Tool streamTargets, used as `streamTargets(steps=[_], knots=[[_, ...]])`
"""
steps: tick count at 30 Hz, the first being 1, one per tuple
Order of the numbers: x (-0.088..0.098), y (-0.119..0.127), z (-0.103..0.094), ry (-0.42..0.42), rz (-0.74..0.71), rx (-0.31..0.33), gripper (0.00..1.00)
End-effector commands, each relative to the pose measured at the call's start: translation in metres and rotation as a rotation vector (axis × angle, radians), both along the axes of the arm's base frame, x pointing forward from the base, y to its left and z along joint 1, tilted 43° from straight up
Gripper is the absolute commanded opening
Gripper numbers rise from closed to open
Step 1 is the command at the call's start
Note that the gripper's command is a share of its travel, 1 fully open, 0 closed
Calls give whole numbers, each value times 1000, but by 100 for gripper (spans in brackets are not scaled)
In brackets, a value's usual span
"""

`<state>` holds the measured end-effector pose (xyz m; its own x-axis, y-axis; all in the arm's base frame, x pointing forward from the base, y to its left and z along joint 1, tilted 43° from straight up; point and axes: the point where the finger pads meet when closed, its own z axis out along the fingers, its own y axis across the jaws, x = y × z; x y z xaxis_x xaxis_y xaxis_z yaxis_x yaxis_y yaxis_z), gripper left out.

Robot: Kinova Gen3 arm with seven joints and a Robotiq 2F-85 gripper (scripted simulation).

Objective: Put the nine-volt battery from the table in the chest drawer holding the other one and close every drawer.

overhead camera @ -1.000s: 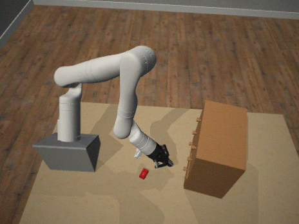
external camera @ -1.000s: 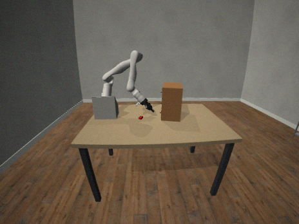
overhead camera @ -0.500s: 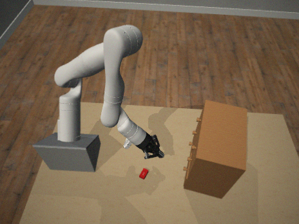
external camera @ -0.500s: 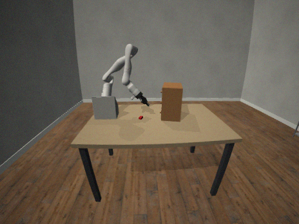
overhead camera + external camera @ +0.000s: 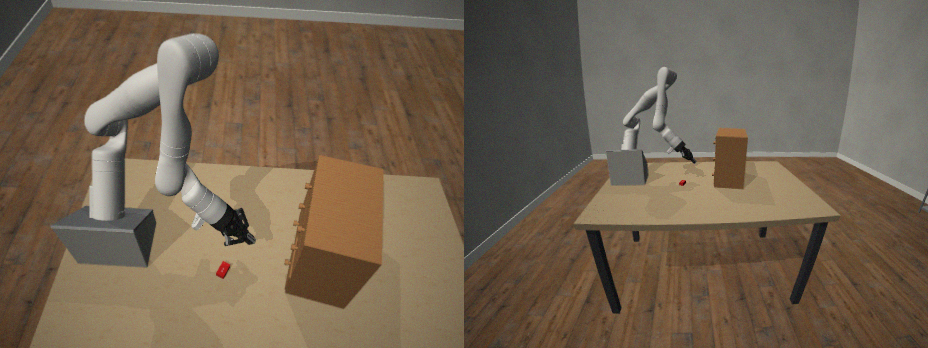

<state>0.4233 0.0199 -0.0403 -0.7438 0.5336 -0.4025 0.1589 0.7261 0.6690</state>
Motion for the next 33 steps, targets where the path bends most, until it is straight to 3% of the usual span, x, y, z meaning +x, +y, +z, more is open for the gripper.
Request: streamTargets(steps=[1,33], knots=[[0,-1,1,0,-2,-1,0],[-3,-4,5,101,-125,53,0]])
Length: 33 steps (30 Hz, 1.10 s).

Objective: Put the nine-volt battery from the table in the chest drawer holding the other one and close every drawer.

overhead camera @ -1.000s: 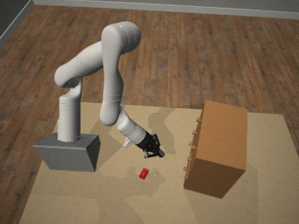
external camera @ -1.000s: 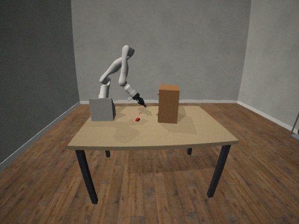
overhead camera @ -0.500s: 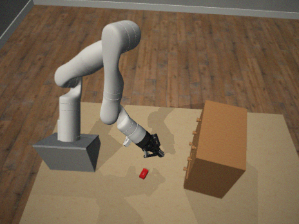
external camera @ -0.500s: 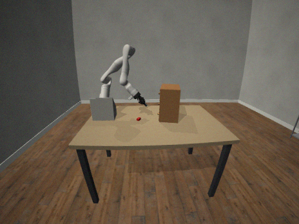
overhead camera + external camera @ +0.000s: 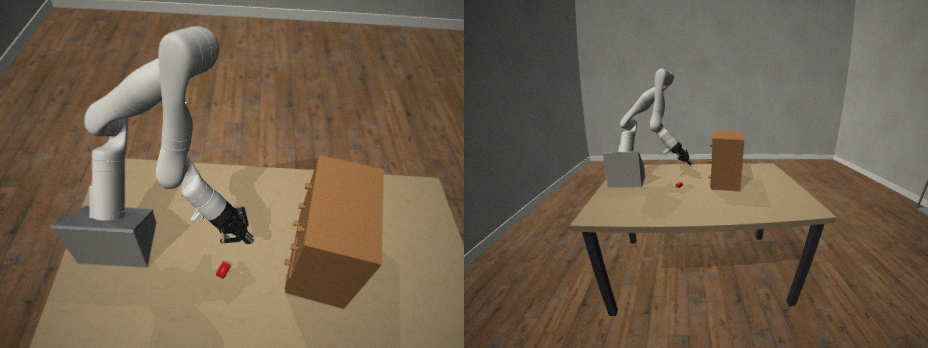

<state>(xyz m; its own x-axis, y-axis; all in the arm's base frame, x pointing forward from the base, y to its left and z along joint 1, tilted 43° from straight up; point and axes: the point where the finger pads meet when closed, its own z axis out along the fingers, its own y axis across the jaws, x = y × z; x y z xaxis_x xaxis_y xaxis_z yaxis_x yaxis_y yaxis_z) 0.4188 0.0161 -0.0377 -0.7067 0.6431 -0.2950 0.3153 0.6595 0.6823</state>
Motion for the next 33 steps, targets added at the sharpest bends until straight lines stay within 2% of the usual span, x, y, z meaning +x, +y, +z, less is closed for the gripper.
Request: streamTargets(steps=[1,18,33], knots=[[1,0,2,-2,-1,-2,0],[-3,-4,8,115,-142,59,0],[-9,-9,15,274,-335,142,0]])
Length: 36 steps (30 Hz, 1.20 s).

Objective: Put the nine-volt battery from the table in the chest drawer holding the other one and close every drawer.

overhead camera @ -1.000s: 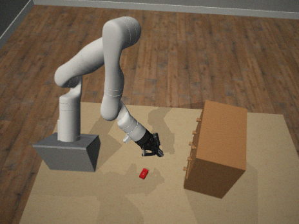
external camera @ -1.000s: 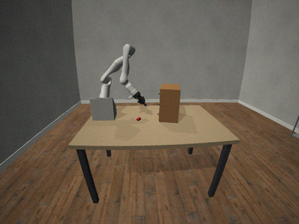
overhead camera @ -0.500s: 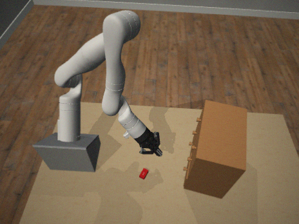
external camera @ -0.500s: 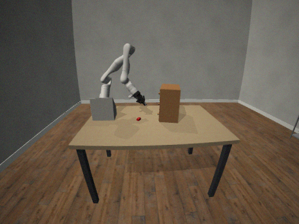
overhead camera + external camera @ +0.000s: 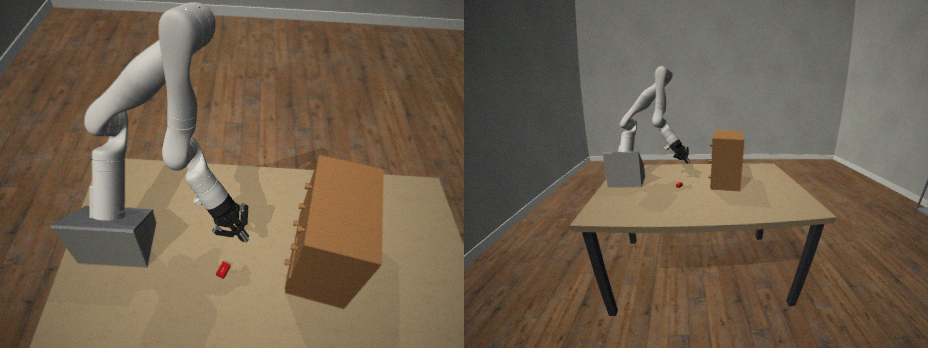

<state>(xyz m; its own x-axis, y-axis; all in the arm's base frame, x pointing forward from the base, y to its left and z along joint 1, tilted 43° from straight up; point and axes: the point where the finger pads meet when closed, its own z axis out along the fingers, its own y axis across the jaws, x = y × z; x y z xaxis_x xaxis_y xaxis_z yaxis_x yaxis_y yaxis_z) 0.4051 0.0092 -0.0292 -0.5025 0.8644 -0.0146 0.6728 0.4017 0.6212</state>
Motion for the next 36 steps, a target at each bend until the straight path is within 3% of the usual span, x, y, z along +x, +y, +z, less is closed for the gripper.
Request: streamTargets(steps=[1,19,34,36], knots=[[4,-3,6,0,-12,-4,0],[-4,-10,16,214,-270,107,0],[-15,-19,29,507,-621,258,0],[-15,-19,29,507,-621,258,0]])
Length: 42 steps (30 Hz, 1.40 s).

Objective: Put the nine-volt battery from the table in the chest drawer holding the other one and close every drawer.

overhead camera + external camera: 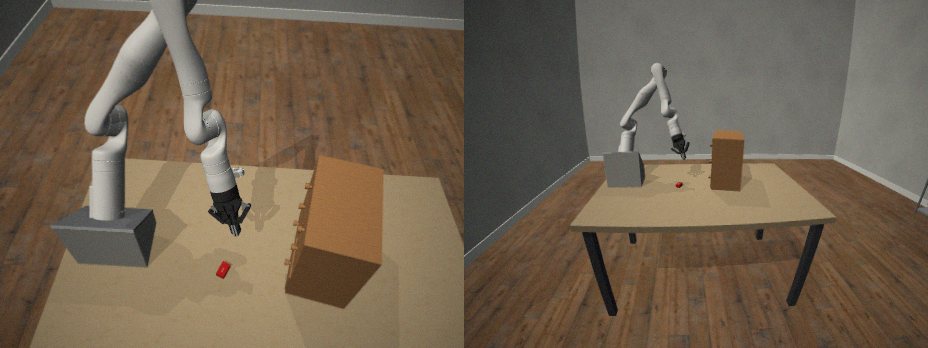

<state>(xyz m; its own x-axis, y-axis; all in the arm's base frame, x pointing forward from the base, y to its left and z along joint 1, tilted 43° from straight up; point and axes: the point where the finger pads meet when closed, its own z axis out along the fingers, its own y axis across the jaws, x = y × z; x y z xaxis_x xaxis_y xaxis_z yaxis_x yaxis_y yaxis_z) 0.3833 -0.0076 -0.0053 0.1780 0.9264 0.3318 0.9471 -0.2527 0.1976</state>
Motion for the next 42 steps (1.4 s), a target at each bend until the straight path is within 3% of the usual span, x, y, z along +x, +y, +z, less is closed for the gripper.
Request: streamTargets(steps=[1,15,17,32,42], knots=[[6,-3,6,17,-23,-2,0],[-6,-14,20,339,-409,166,0],[-6,-14,20,339,-409,166,0],[-18,-24,34,638,-768,322,0],[-22,-28,39,761,-914,386,0]])
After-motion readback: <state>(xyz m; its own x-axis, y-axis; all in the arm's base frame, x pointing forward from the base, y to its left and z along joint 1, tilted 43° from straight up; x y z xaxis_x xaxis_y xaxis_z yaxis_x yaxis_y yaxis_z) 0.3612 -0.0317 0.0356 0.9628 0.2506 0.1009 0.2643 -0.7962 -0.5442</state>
